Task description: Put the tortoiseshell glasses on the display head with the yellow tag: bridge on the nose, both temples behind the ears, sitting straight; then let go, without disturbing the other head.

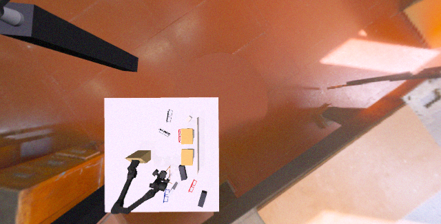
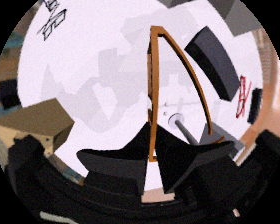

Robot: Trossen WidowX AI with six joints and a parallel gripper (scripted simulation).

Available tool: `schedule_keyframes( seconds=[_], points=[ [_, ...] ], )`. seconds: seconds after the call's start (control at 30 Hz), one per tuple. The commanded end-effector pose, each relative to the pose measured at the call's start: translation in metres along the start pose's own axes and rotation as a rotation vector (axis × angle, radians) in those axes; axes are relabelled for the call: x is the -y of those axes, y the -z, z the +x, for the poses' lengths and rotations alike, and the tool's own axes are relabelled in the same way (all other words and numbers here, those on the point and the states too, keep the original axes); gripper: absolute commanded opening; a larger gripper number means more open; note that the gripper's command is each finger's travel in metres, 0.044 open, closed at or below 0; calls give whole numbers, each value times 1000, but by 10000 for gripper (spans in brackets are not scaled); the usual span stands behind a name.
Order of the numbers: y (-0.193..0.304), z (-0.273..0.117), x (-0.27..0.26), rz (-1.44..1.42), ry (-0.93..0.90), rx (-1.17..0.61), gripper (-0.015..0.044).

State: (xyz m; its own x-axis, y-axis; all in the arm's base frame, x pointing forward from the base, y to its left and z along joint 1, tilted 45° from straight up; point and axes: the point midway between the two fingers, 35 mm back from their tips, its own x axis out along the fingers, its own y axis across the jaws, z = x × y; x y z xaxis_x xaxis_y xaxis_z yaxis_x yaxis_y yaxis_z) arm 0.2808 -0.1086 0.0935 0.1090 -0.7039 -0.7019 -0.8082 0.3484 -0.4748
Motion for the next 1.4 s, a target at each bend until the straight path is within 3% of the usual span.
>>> schedule_keyframes(
  seconds=[0.0, 1.37],
  points=[
    [-5, 2, -2, -6, -4, -3, 0],
    [0, -7, -2, -6, -5, -2, 0]
  ],
)
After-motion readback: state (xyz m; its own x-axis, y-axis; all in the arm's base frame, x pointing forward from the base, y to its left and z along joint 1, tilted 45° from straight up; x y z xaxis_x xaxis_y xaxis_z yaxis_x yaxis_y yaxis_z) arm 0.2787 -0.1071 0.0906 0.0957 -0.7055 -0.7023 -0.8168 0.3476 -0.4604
